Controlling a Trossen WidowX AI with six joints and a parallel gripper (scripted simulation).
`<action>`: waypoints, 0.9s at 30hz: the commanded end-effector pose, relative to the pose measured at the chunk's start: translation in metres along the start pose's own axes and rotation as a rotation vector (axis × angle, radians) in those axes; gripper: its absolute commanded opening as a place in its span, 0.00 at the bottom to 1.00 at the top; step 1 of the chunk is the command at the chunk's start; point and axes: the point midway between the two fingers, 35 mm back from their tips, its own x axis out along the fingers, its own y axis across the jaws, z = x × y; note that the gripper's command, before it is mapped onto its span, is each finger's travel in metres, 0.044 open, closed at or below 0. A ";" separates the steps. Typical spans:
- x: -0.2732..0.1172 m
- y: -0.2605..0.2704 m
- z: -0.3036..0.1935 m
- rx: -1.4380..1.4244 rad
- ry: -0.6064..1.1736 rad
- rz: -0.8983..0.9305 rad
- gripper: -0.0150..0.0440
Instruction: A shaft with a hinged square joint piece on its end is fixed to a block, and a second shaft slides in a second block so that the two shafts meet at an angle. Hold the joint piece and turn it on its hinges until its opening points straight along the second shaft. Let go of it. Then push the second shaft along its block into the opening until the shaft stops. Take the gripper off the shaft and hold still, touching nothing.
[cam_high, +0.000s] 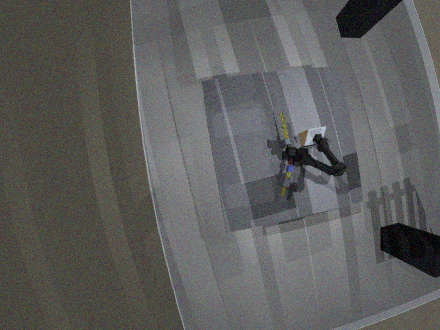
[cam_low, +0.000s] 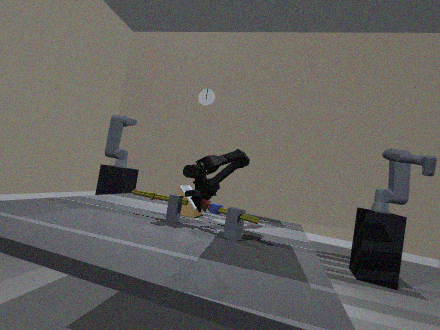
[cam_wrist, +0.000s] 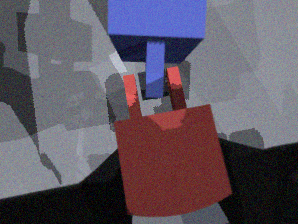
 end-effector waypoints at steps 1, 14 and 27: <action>0.000 0.000 0.000 0.001 0.001 0.000 0.48; 0.000 0.000 0.000 0.001 0.001 0.000 0.95; 0.000 0.000 0.000 0.001 0.001 0.000 1.00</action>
